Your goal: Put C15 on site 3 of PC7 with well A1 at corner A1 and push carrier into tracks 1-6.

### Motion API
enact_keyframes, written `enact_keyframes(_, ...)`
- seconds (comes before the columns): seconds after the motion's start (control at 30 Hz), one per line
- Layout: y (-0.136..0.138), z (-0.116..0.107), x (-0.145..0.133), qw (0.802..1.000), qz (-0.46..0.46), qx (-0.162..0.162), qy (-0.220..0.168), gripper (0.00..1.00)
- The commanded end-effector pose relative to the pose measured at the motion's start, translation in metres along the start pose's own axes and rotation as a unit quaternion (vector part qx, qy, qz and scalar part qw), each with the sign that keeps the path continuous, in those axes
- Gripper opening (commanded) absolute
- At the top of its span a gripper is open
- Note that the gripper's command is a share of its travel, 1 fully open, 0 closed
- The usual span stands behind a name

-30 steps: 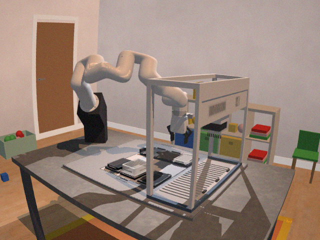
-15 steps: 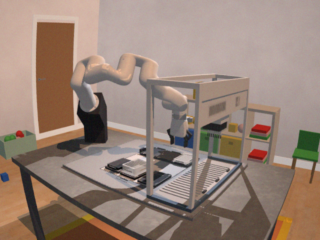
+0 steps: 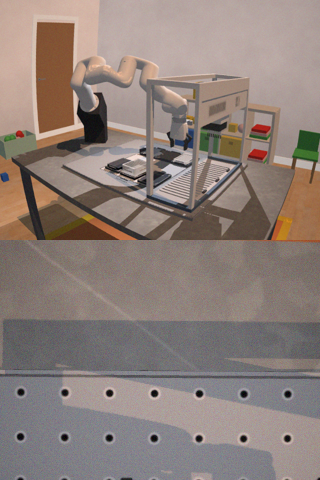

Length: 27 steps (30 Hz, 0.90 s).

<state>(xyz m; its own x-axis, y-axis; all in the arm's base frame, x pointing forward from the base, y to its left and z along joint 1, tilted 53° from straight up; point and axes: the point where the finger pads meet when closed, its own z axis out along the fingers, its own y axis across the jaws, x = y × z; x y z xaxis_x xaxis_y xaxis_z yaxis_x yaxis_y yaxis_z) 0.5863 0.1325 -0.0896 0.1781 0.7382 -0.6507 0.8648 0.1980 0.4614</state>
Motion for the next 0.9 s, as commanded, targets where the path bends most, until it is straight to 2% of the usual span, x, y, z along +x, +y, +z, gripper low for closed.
enact_keyframes(0.0,0.002,-0.001,0.001,1.000,0.000,-0.002,0.001,1.00)
enact_keyframes(0.87,0.002,0.012,0.001,1.000,0.000,-0.002,0.001,1.00)
